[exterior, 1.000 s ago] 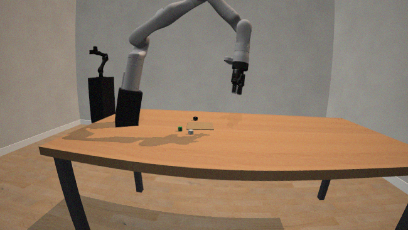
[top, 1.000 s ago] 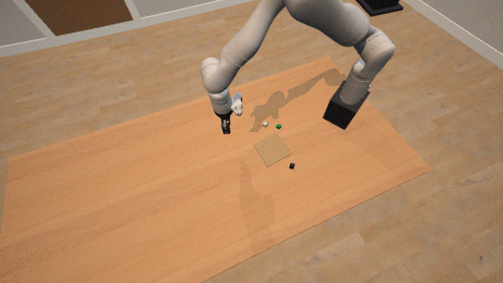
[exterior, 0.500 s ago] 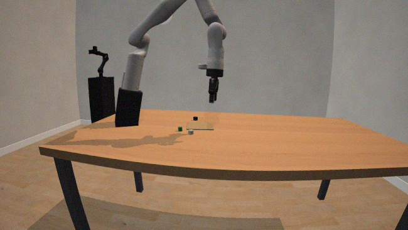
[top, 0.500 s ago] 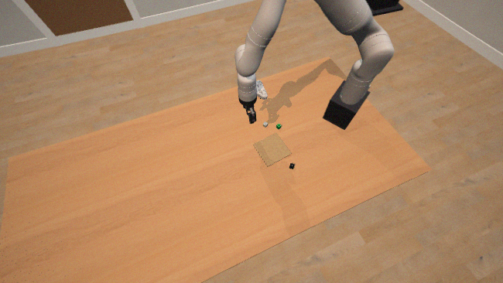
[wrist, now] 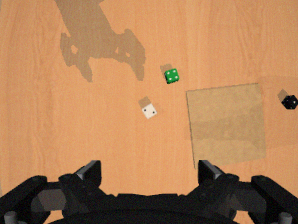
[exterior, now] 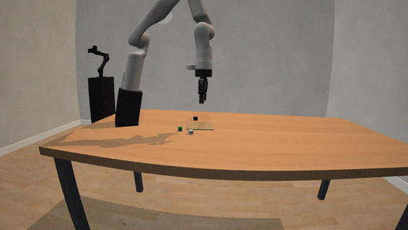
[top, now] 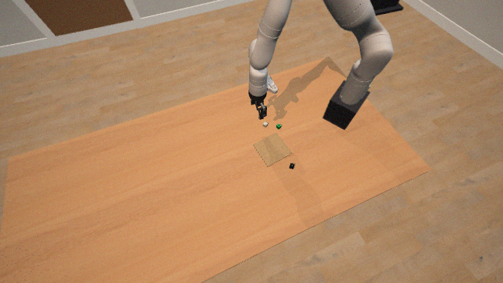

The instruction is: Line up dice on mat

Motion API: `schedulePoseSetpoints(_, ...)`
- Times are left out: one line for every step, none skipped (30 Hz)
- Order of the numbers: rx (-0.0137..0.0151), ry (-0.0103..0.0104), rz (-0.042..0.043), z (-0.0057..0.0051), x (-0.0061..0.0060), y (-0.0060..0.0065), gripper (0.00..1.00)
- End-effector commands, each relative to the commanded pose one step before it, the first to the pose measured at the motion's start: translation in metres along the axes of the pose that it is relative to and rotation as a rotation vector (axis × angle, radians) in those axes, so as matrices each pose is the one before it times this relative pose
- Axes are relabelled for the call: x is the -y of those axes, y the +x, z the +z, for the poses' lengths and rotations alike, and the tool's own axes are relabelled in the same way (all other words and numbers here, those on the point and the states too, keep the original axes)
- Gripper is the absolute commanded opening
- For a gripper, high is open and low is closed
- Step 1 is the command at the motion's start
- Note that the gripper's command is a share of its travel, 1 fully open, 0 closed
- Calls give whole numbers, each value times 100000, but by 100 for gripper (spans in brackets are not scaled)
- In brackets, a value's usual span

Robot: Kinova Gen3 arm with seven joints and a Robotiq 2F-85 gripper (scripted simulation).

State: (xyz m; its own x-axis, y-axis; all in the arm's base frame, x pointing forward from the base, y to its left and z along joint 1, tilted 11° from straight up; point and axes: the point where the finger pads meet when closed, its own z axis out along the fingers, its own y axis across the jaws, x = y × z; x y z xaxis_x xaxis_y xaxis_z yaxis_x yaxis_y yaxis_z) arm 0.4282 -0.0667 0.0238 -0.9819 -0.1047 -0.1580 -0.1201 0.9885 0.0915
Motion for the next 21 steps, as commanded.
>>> schedulePoseSetpoints(573,206,-886,-149,211,97,100)
schedulePoseSetpoints(-585,-201,-13,11,-44,151,100)
schedulePoseSetpoints(50,15,-2,-5,12,-35,100)
schedulePoseSetpoints(15,5,0,-2,3,-9,100)
schedulePoseSetpoints(-1,-1,0,0,0,0,100)
schedulePoseSetpoints(0,0,0,0,0,0,100)
schedulePoseSetpoints(0,0,0,0,0,0,100)
schedulePoseSetpoints(0,0,0,0,0,0,100)
schedulePoseSetpoints(0,0,0,0,0,0,100)
schedulePoseSetpoints(0,0,0,0,0,0,100)
schedulePoseSetpoints(0,0,0,0,0,0,100)
schedulePoseSetpoints(0,0,0,0,0,0,100)
schedulePoseSetpoints(0,0,0,0,0,0,100)
schedulePoseSetpoints(17,3,2,10,2,-5,100)
schedulePoseSetpoints(108,19,12,66,11,-32,100)
schedulePoseSetpoints(303,64,26,152,30,-91,100)
schedulePoseSetpoints(0,0,0,0,0,0,100)
schedulePoseSetpoints(0,0,0,0,0,0,100)
schedulePoseSetpoints(46,10,0,157,4,-14,100)
schedulePoseSetpoints(6,-4,0,237,-1,-1,100)
schedulePoseSetpoints(21,-1,1,323,2,-11,100)
